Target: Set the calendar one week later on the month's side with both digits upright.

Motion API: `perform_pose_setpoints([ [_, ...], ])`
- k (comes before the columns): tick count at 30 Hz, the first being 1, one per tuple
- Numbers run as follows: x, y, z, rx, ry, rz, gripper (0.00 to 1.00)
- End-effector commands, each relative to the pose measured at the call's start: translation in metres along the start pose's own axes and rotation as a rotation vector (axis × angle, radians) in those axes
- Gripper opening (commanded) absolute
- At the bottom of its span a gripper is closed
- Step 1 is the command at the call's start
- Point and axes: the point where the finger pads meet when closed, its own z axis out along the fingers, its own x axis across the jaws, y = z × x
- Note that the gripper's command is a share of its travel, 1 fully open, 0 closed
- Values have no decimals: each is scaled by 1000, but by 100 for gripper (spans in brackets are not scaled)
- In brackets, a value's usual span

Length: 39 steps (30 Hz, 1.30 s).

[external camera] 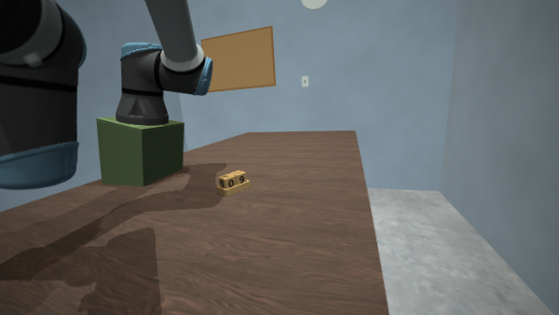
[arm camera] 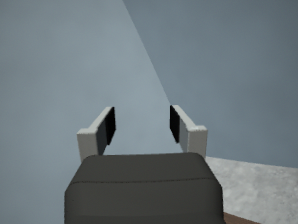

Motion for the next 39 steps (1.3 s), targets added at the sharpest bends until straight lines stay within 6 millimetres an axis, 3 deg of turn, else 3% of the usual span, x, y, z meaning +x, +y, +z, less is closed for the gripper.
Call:
perform_pose_setpoints([
  [1, 0, -1, 0, 1, -1, -1, 100],
  [25, -3, 0, 1, -8, 5, 11, 100],
  [39, -28, 11, 5, -118, 67, 141, 100],
])
